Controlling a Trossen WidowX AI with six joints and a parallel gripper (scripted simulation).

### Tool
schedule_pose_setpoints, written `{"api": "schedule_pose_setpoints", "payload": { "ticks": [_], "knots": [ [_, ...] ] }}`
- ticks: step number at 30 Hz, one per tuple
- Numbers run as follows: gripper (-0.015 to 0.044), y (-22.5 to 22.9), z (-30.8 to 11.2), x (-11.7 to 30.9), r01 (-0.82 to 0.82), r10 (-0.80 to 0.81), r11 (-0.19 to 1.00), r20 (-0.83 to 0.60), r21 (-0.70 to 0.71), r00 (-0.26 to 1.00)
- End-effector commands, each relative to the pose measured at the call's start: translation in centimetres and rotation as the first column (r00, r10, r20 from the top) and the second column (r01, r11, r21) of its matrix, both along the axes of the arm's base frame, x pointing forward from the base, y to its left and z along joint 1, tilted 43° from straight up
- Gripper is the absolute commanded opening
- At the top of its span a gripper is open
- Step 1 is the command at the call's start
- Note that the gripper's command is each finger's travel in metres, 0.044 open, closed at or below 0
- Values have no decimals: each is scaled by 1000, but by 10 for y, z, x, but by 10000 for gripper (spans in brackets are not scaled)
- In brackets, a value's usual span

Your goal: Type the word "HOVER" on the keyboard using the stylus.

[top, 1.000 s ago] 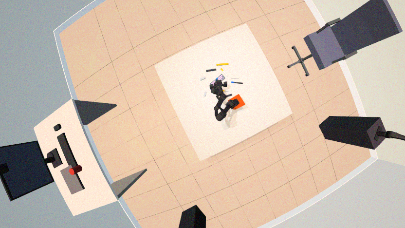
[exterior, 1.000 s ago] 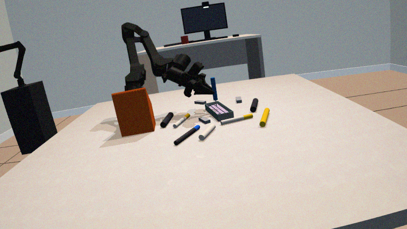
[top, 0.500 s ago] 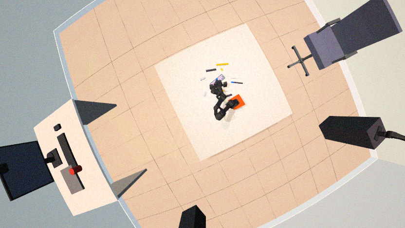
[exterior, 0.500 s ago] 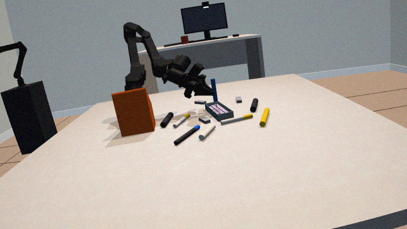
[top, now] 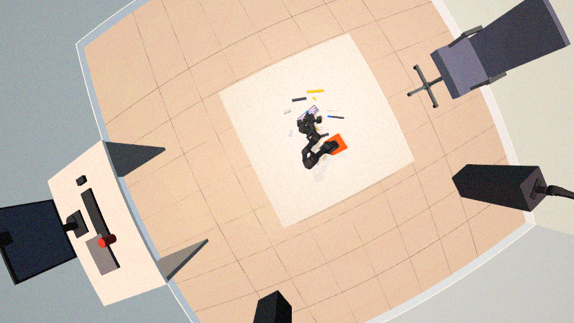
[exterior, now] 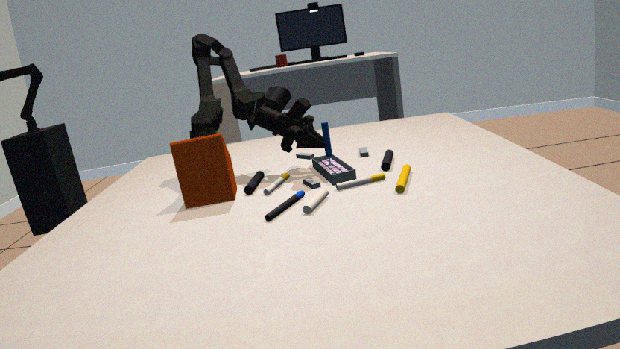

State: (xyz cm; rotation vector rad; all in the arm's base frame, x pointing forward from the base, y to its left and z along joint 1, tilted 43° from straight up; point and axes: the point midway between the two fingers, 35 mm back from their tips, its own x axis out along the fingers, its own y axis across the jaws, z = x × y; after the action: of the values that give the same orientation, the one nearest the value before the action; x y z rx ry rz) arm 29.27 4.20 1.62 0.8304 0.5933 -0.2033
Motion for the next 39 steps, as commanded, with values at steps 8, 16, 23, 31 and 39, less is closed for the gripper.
{"api": "schedule_pose_setpoints", "payload": {
  "ticks": [8, 16, 23, 31, 39],
  "knots": [
    [81, -1, -2, -1, 4, -4, 1000, -9, 1, 1000],
    [81, -9, 6, 0, 4, -4, 1000, -9, 1, 1000],
    [81, -21, 21, -1, 4, -4, 1000, -8, 0, 1000],
    [84, -27, 23, -4, 11, -11, 1000, -14, 1, 1000],
    [0, -29, 22, -2, 11, -11, 1000, -14, 1, 1000]
  ]
}}
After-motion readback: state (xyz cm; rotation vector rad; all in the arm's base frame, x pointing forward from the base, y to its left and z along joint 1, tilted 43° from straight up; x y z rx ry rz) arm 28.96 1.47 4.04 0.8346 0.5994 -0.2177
